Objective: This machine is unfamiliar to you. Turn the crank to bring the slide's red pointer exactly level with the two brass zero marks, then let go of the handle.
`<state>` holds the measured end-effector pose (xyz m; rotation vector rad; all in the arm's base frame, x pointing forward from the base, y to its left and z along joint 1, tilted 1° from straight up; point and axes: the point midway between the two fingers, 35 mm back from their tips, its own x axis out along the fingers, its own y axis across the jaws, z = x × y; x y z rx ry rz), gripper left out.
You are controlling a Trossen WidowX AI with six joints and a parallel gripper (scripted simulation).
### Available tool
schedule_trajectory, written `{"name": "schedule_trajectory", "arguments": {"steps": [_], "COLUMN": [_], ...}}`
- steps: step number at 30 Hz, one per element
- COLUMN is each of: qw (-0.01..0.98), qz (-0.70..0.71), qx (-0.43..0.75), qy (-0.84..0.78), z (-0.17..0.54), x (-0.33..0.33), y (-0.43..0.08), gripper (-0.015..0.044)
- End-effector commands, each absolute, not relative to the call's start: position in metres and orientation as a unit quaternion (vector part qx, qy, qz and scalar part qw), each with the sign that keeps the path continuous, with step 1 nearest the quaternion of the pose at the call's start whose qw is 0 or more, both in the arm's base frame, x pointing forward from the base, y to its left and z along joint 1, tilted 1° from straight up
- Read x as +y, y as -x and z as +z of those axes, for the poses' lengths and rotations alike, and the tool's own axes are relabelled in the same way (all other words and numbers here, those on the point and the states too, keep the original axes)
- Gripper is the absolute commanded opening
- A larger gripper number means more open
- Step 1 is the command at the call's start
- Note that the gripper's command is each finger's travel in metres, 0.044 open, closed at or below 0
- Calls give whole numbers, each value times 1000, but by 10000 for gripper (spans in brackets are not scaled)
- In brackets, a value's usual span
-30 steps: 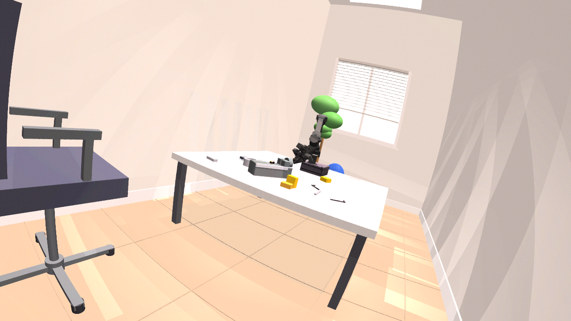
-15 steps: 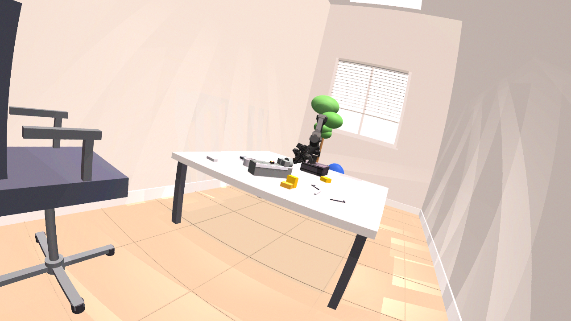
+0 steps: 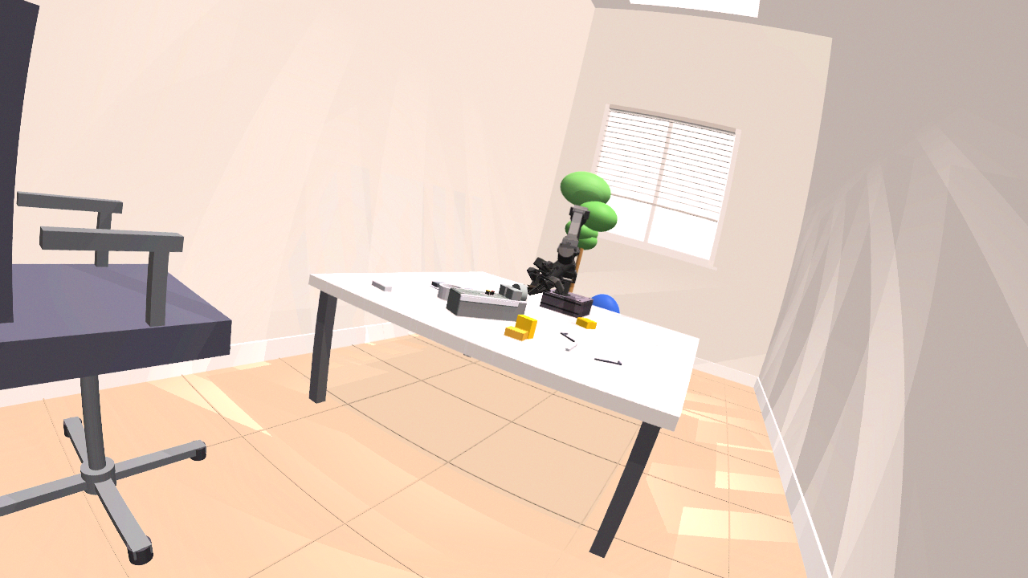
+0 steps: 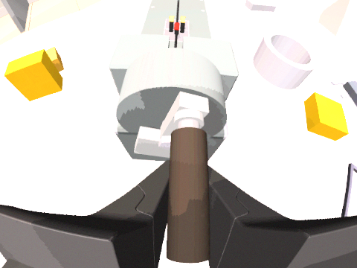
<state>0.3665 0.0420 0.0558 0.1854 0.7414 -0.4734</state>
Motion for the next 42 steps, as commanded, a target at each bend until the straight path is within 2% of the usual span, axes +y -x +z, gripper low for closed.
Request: {"name": "schedule_trajectory", "arguments": {"steps": [1,42], "qw": [904,904], "qz": [-217,-217], "qx": [355,355], "qy": [-95,-96], "z": [59,54], "x": [50,62], "y": [-370,-377], "gripper": [0,0]}}
